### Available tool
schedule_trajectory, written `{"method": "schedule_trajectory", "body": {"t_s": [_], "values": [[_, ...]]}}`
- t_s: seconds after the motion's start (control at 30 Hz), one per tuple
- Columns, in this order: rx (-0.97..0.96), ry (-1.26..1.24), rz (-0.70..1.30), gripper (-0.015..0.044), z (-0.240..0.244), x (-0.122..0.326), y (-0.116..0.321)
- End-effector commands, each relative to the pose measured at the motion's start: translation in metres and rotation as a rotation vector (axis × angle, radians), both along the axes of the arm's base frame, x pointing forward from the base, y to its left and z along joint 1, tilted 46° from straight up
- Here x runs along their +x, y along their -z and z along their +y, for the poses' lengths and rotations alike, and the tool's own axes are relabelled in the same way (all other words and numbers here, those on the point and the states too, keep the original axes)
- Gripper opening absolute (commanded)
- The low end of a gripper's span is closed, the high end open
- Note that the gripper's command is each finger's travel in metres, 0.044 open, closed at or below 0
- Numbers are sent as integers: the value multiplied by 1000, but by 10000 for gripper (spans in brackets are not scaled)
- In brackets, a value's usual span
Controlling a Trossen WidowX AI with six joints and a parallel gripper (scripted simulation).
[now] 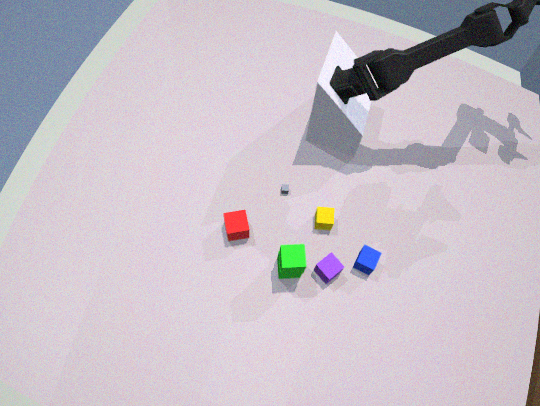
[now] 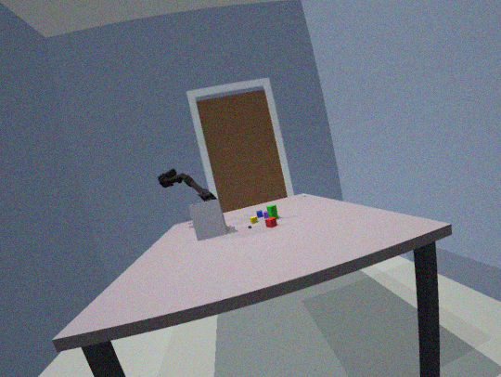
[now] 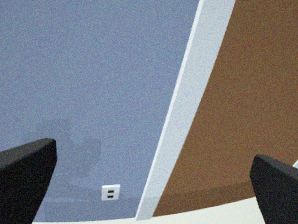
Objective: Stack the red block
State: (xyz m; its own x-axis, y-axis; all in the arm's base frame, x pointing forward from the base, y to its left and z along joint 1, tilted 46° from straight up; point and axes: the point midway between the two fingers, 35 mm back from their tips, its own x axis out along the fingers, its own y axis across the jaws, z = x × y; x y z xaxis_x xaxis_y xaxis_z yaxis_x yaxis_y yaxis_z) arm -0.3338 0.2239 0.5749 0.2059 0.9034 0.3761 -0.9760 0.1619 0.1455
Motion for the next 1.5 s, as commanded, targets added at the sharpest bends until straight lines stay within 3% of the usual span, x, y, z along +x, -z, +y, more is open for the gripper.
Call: {"method": "schedule_trajectory", "body": {"t_s": [0.0,0.17,0.73,1.47], "values": [[0,1,-1,426,0,0,0],[1,39,-31,440,12,15,-5],[29,398,-344,440,141,93,-4],[-149,760,-731,440,271,275,28]]}}
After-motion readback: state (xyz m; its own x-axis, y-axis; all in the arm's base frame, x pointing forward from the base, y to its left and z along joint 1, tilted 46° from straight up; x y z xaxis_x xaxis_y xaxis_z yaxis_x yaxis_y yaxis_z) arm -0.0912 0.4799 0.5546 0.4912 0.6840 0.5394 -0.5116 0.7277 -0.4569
